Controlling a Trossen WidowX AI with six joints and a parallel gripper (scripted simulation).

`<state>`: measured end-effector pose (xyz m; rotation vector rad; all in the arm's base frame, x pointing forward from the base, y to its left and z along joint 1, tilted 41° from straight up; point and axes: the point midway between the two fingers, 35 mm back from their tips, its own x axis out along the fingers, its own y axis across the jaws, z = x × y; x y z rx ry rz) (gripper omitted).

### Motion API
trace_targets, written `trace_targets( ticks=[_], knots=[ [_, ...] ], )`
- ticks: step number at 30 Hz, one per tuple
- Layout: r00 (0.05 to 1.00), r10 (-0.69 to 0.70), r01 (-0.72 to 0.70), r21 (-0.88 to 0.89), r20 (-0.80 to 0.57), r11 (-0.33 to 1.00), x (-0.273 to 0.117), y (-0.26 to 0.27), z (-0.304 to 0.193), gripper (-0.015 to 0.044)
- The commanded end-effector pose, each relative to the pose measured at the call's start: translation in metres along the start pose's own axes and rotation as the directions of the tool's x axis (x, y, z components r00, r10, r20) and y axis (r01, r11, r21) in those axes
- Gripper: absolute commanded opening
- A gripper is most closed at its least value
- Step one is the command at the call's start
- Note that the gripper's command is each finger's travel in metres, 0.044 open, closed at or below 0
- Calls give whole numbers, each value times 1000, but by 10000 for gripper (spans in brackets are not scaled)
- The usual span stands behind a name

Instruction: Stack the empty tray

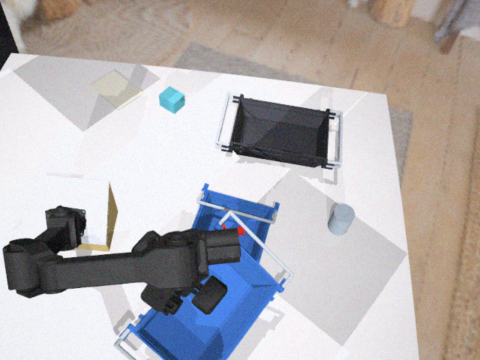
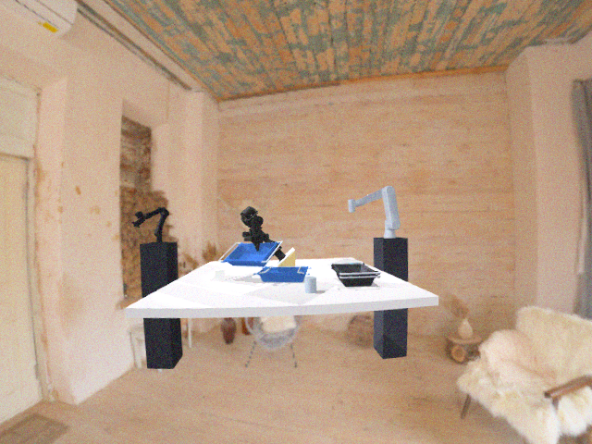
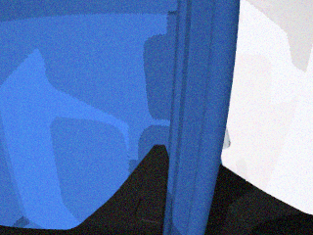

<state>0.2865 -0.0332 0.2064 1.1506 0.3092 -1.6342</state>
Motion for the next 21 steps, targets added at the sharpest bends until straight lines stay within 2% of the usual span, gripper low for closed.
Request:
trace_targets(
  ticks=[1,21],
  knots=[
    [1000,17,-18,-30,-12,999,-7,1,-18,0],
    [1000,28,-24,-240,13,970,-13,-28,-109,0]
  ],
)
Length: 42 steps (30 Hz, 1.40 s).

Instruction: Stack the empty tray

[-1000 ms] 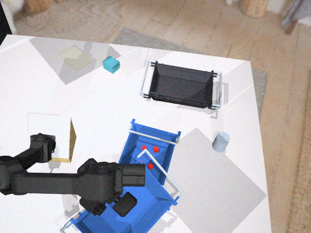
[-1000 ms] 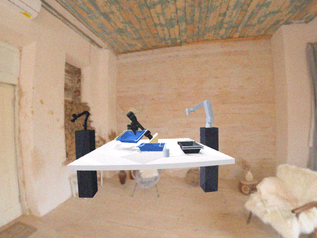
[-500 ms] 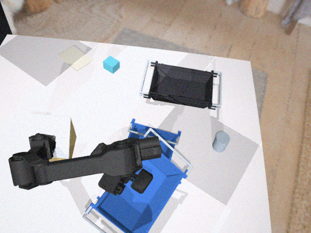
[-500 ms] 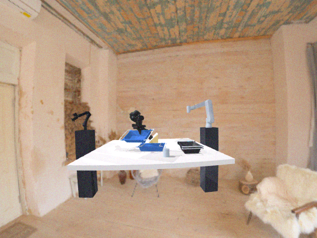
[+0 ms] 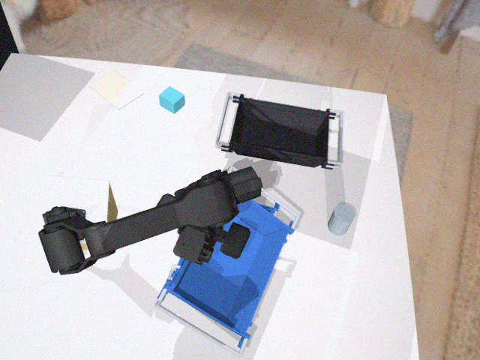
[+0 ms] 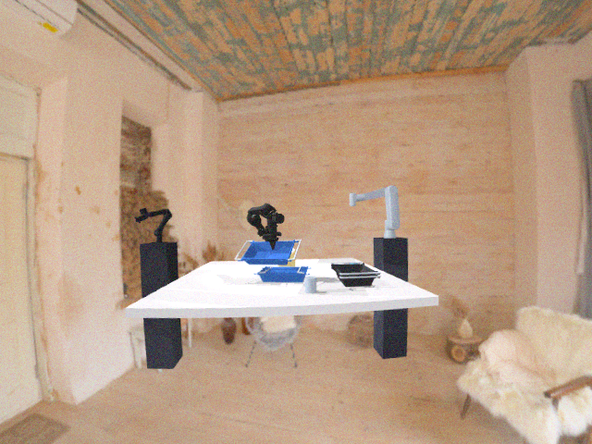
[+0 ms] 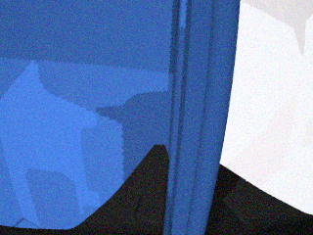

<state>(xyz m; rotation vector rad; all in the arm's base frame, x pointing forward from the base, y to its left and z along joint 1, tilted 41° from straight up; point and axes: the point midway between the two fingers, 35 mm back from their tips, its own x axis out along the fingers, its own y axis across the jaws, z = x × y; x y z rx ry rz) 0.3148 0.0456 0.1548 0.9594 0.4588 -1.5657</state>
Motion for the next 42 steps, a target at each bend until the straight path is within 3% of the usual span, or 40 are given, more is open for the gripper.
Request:
trace_targets(
  ticks=[1,12,42],
  knots=[
    [1000,23,-24,-30,-7,999,-8,-1,-19,0],
    [999,38,-35,-135,18,990,-11,-18,-67,0],
    [999,38,-35,-137,19,990,-11,-18,-67,0]
  ],
)
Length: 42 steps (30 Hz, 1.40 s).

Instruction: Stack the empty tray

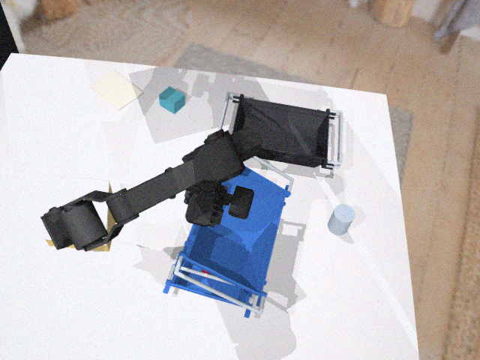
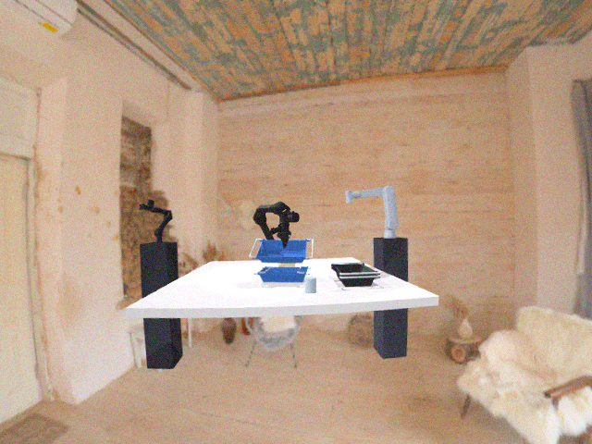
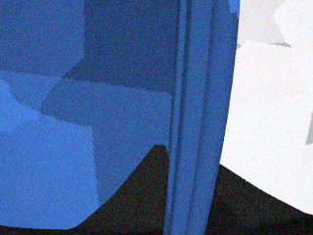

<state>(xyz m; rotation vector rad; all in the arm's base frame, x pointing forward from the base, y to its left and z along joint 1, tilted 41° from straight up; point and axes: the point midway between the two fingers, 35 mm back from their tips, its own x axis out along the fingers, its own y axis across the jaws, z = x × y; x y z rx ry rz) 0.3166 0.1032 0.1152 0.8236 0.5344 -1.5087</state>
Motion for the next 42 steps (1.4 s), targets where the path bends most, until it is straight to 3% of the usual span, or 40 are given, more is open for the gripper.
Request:
trace_targets(
  ticks=[1,20,42],
  knots=[
    [1000,21,-21,10,-9,1000,-6,2,0,0],
    [1000,21,-21,9,-9,1000,-5,3,-1,0],
    [1000,22,-22,10,-9,1000,26,4,-2,0]
  ],
)
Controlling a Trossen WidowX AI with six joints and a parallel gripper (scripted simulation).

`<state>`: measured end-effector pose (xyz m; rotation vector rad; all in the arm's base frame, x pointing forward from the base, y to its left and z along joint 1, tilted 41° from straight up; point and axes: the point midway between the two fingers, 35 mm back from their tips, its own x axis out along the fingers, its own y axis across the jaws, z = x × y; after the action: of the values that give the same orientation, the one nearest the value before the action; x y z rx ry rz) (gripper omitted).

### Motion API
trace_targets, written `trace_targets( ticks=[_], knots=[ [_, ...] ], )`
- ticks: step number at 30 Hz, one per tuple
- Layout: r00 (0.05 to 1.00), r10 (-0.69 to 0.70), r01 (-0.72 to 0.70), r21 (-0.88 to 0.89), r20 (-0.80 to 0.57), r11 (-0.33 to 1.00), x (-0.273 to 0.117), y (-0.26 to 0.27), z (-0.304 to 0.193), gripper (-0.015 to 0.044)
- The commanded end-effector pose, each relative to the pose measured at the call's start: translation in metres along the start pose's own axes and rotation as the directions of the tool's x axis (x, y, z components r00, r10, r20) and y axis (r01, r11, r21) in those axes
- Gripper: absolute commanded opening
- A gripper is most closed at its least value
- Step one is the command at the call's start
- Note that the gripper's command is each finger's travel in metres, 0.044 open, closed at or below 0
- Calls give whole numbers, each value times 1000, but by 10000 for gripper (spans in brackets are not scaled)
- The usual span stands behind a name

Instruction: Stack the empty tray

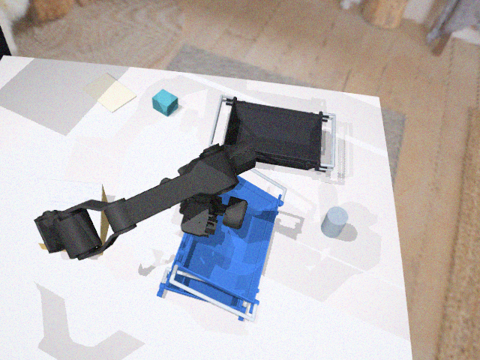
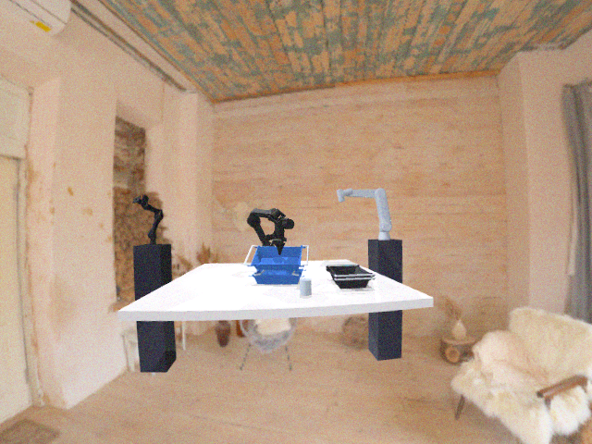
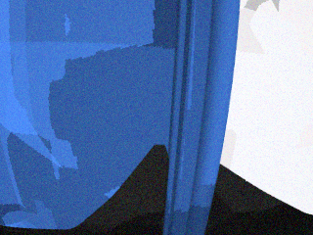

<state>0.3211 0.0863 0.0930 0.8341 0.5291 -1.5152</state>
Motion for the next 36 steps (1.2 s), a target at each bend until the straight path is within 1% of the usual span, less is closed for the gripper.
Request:
trace_targets(
  ticks=[1,8,36],
  knots=[
    [1000,25,-25,-2,-7,1000,-1,1,0,0],
    [1000,25,-25,-2,-6,1000,9,1,0,0],
    [1000,25,-25,-2,-5,1000,28,-13,-1,0]
  ],
)
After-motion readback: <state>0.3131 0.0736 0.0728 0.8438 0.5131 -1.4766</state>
